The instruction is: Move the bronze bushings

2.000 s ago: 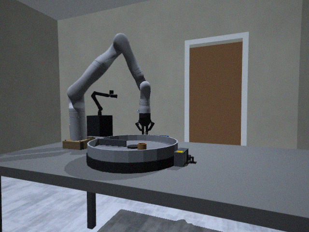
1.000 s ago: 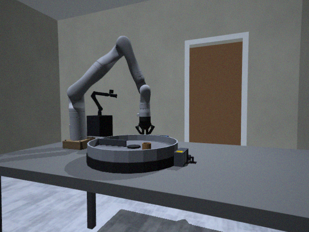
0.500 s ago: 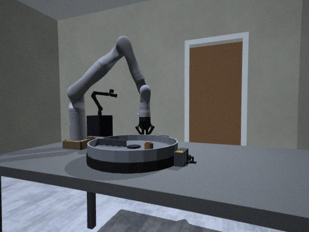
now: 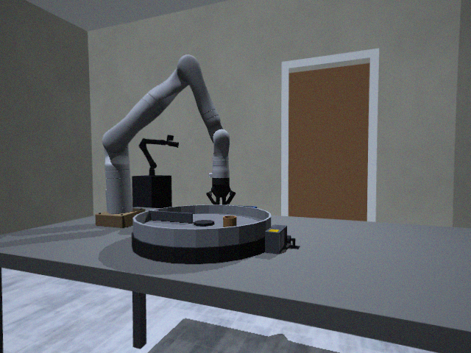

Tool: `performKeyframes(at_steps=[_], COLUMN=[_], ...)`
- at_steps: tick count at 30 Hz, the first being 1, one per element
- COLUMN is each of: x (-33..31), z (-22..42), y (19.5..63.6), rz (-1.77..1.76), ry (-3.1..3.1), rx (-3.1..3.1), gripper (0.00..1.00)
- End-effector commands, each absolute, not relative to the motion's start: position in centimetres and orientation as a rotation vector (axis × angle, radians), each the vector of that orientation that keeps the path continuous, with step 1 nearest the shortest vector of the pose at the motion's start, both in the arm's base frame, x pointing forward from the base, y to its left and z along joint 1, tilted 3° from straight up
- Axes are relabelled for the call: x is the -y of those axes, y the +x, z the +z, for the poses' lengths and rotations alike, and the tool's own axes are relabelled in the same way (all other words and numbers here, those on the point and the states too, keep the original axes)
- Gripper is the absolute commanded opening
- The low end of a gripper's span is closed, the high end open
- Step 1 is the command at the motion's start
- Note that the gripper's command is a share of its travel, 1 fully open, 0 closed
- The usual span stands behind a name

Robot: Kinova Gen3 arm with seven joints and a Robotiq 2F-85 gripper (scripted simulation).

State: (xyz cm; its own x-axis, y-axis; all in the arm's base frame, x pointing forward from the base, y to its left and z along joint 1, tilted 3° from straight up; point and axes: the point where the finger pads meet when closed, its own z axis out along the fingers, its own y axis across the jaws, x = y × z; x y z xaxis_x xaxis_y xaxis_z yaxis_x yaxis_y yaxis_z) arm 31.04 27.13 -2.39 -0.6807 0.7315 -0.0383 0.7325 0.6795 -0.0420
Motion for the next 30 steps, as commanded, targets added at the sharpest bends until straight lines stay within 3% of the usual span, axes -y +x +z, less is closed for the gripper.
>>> performKeyframes(at_steps=[1,5,6,30], x=[-27.17,-27.17,-27.17,-27.17], z=[-2.33,-2.33,-2.33,-2.33], y=[31.08,31.08,31.08,31.08], rz=[-0.081,-0.081,-0.081,-0.081], ry=[1.247,1.247,1.247,1.247], rx=[-2.862,-2.862,-2.862,-2.862], gripper=[0.12,0.12,0.0,0.0])
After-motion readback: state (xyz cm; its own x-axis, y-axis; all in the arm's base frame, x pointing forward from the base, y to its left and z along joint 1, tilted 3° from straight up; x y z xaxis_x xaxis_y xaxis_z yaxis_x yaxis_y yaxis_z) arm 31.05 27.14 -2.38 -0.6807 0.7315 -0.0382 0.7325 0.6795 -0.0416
